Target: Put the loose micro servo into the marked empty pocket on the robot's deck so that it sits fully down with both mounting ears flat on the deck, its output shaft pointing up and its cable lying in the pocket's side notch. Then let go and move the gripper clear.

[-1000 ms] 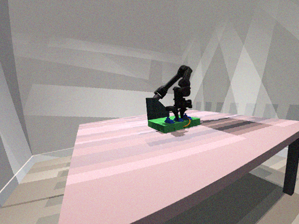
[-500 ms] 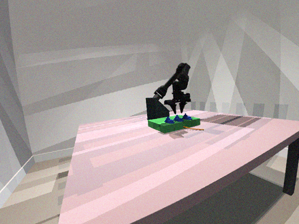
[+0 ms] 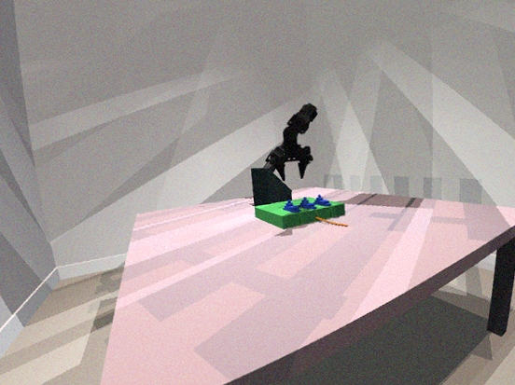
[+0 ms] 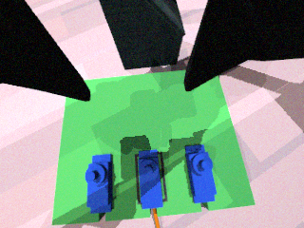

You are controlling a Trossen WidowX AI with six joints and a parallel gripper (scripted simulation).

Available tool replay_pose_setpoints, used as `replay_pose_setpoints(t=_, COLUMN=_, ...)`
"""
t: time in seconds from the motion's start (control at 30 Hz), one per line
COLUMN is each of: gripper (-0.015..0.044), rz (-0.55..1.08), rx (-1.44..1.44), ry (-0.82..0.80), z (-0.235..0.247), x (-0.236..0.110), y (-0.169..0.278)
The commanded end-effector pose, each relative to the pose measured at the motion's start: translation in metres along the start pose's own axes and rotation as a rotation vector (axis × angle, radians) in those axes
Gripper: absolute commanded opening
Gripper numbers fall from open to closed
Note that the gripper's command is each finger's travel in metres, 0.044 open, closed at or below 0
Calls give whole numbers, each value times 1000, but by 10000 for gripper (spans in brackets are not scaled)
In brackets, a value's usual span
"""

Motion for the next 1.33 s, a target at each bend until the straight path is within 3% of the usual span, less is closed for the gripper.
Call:
replay_pose_setpoints(t=0.0, gripper=440, rz=1, rx=0, ry=2, z=-1, x=-11, y=2)
replay_pose_setpoints(t=0.2, gripper=440, rz=-5, rx=2, ry=6, z=-1, x=-49, y=-2)
replay_pose_setpoints(t=1.3, gripper=440, rz=-5, rx=2, ry=6, z=-1, x=-49, y=-2)
Point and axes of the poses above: the point midway between the two fingers, 35 mm back from their tips, its own x axis out along the fingers, its own z axis across the jaws, y = z × x, the point moved 4 cm from there along -x, back along the fingers, and after that the axes turned 11 degrees about -x, right-handed, at the moved point
